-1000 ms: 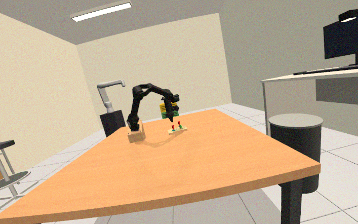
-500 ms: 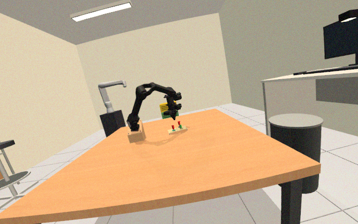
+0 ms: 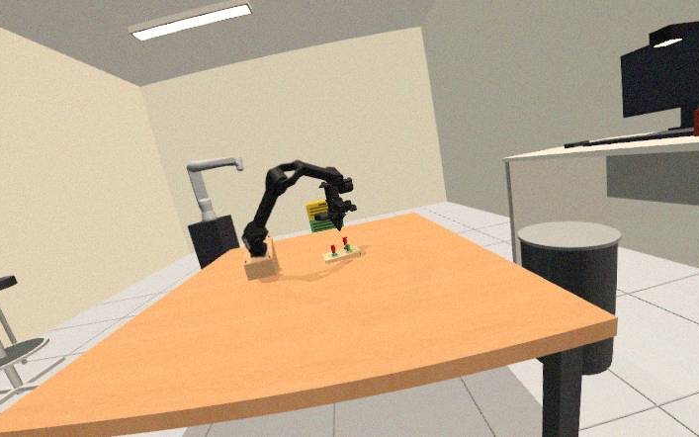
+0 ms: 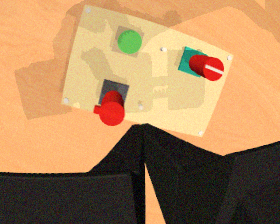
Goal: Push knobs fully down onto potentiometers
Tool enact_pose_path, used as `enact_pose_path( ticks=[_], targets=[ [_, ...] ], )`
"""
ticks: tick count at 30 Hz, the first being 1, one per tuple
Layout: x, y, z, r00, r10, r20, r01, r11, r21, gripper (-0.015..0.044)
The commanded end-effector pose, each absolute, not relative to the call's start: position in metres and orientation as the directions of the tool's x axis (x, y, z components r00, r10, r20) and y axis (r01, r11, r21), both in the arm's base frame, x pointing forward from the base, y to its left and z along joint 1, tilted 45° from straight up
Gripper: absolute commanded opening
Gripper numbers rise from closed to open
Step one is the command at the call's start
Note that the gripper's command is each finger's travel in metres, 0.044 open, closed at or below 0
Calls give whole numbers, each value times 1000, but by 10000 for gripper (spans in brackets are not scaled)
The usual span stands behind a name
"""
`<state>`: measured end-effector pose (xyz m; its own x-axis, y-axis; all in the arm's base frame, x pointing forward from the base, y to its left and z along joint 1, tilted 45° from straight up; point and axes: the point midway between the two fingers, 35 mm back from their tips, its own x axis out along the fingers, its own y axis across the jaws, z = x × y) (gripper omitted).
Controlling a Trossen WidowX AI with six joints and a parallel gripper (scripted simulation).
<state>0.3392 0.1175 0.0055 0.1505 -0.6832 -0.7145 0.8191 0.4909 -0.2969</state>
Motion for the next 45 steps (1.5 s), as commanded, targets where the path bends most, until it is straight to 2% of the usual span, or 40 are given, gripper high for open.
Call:
enact_pose_path(
  ticks=[1,9,45],
  targets=[
    [344,125,6,154,-681,-716,877,428,-219,0],
    [349,133,5,152,-687,-711,956,284,-71,0],
    [356,105,-23,152,-688,-710,956,284,-71,0]
  ],
)
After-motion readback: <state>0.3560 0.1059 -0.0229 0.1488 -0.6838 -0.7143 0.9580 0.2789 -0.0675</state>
